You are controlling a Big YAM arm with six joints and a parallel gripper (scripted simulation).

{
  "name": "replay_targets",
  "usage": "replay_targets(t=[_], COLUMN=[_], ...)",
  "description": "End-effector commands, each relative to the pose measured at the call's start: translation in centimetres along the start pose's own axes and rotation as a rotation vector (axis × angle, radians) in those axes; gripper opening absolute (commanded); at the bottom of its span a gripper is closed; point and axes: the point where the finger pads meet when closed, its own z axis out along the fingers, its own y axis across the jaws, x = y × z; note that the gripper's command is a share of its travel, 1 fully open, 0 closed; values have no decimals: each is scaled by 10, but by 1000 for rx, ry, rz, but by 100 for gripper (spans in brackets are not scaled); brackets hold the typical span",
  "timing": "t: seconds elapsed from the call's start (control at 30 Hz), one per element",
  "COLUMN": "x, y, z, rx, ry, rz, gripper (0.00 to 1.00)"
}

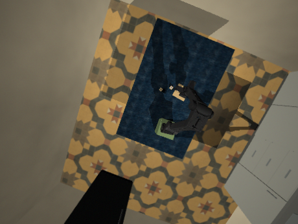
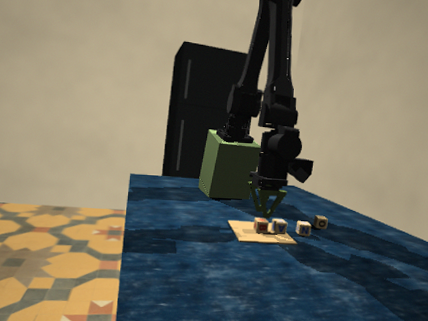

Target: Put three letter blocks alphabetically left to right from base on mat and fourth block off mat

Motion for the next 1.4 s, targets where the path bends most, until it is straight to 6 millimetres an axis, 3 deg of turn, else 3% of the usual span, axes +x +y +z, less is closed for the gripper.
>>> replay_targets(t=[0.0, 0.5, 1.37], x=[-2, -1, 4], y=[-6, -3, -5], z=[-11, -9, -57], rx=[18, 9, 17], ry=[-1, -1, 1], rz=[-15, -13, -2], gripper=[56, 56, 56])
